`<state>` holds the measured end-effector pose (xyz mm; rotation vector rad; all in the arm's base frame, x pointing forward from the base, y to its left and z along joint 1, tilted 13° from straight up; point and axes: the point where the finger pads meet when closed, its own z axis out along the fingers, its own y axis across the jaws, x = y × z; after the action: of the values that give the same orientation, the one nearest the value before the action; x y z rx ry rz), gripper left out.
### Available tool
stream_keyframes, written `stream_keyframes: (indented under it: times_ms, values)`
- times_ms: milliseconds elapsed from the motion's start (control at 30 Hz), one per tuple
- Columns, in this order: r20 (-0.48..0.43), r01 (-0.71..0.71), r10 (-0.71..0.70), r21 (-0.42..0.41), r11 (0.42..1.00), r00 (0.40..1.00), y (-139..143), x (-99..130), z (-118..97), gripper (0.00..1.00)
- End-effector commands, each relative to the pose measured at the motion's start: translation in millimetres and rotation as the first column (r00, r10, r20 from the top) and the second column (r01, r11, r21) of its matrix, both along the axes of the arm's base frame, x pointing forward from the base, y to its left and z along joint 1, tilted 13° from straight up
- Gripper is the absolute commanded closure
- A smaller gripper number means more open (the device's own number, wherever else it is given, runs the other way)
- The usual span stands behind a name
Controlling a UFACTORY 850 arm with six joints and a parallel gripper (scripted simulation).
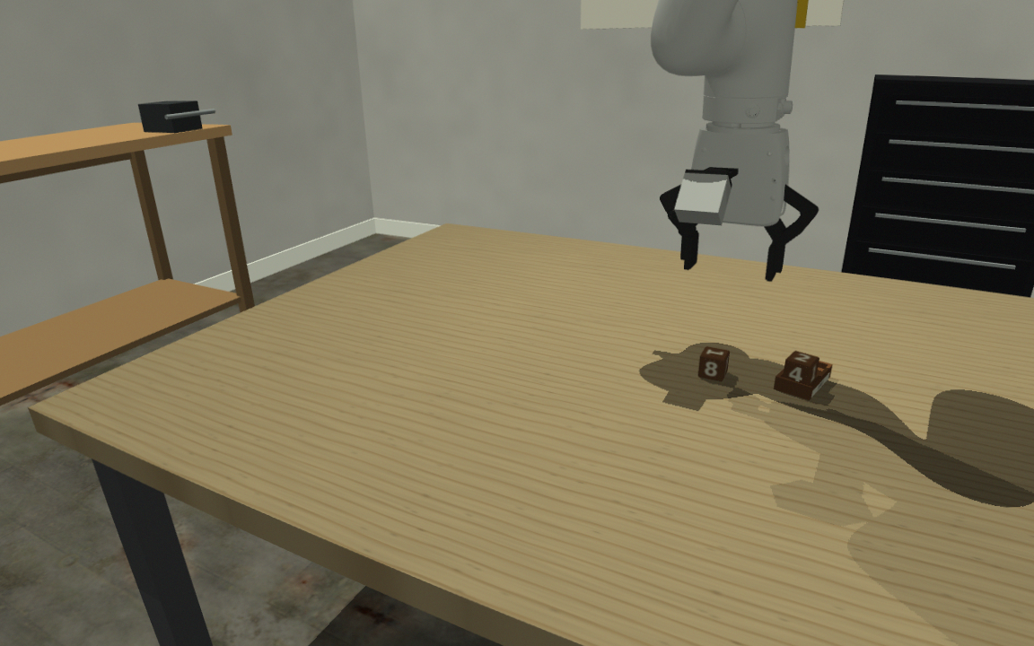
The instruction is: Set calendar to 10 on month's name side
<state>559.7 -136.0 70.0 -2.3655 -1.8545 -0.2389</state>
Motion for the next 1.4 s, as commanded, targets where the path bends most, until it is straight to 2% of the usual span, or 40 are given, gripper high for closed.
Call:
stream_keyframes:
  times_ms: [0,100,300,367,433,567,633,667,700,833,867,933,967,1000,1033,1100,1133,1167,1300,1367]
  values:
    - [0.052,-0.161,0.161,0.003,0.987,0.986,0,1,-1,0.0]
    - [0.067,-0.237,0.237,-0.005,0.971,0.969,0,1,-2,0.0]
    - [0.104,-0.425,0.426,-0.032,0.905,0.899,1,2,-4,0.0]
    - [0.104,-0.425,0.426,-0.032,0.905,0.899,1,2,-4,0.0]
    - [0.121,-0.523,0.525,-0.05,0.851,0.842,1,2,-5,0.0]
    - [0.134,-0.593,0.596,-0.065,0.803,0.792,1,3,-6,0.0]
    - [0.144,-0.654,0.658,-0.08,0.752,0.739,1,3,-7,0.0]
    - [0.144,-0.655,0.659,-0.08,0.752,0.739,1,3,-7,0.0]
    - [0.15,-0.697,0.702,-0.092,0.711,0.696,2,3,-7,0.0]
    - [0.16,-0.764,0.77,-0.113,0.635,0.617,2,3,-9,0.0]
    - [0.164,-0.792,0.799,-0.122,0.599,0.579,2,3,-9,0.0]
    - [0.164,-0.792,0.799,-0.122,0.599,0.579,2,3,-9,0.0]
    - [0.166,-0.811,0.819,-0.13,0.571,0.55,2,3,-9,0.0]
    - [0.171,-0.85,0.86,-0.146,0.505,0.481,2,4,-10,0.0]
    - [0.171,-0.852,0.861,-0.147,0.503,0.479,2,4,-10,0.0]
    - [0.174,-0.883,0.894,-0.163,0.44,0.413,2,4,-11,0.0]
    - [0.174,-0.887,0.897,-0.165,0.432,0.405,2,4,-11,0.0]
    - [0.175,-0.906,0.918,-0.176,0.385,0.356,3,4,-12,0.0]
    - [0.176,-0.937,0.952,-0.2,0.285,0.252,3,4,-13,0.0]
    - [0.174,-0.953,0.969,-0.217,0.213,0.177,3,4,-14,0.0]
